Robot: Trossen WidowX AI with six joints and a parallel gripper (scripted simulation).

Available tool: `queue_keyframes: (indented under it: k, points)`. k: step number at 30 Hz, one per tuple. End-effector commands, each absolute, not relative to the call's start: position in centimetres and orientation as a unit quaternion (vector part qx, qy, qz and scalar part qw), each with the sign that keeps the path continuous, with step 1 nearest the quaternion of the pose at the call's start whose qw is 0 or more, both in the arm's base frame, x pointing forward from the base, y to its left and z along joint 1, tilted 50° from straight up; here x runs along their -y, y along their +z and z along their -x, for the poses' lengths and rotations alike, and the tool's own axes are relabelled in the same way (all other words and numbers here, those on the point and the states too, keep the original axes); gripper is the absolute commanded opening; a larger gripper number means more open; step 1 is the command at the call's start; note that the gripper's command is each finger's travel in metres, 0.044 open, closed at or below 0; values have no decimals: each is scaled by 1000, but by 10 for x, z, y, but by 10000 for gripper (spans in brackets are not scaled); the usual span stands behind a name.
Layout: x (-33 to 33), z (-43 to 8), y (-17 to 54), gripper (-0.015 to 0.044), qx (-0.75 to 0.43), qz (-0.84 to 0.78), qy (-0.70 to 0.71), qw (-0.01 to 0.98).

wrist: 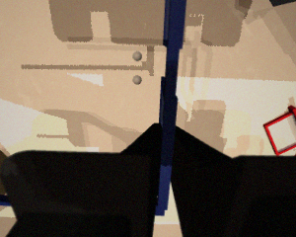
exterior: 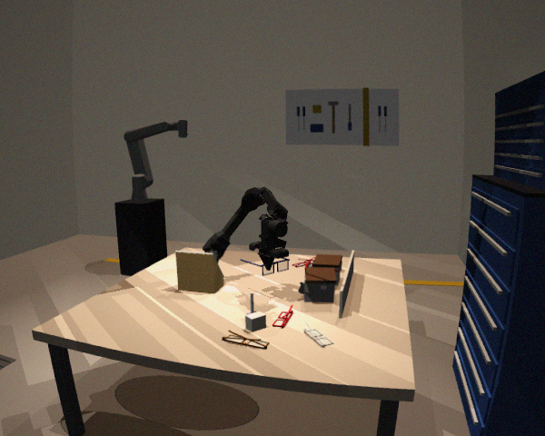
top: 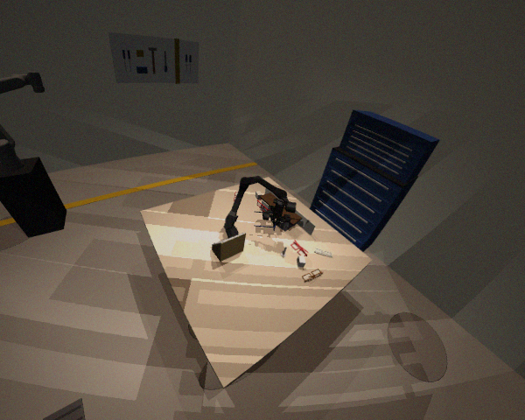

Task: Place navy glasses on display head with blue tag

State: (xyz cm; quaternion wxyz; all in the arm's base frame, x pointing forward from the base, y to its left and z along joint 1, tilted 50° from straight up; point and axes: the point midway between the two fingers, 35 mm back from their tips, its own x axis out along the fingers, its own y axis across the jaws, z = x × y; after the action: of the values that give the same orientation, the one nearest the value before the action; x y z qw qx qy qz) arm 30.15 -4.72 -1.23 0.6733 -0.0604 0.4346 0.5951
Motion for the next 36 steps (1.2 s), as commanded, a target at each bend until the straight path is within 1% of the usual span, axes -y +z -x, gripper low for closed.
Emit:
queue_keyframes:
  k: [1, 9, 36]
  points:
    - [38, -293, -2, 0, -457, 33, 575, 678]
    - [21, -272, 12, 0, -501, -23, 537, 678]
    - [3, -273, -5, 0, -503, -23, 535, 679]
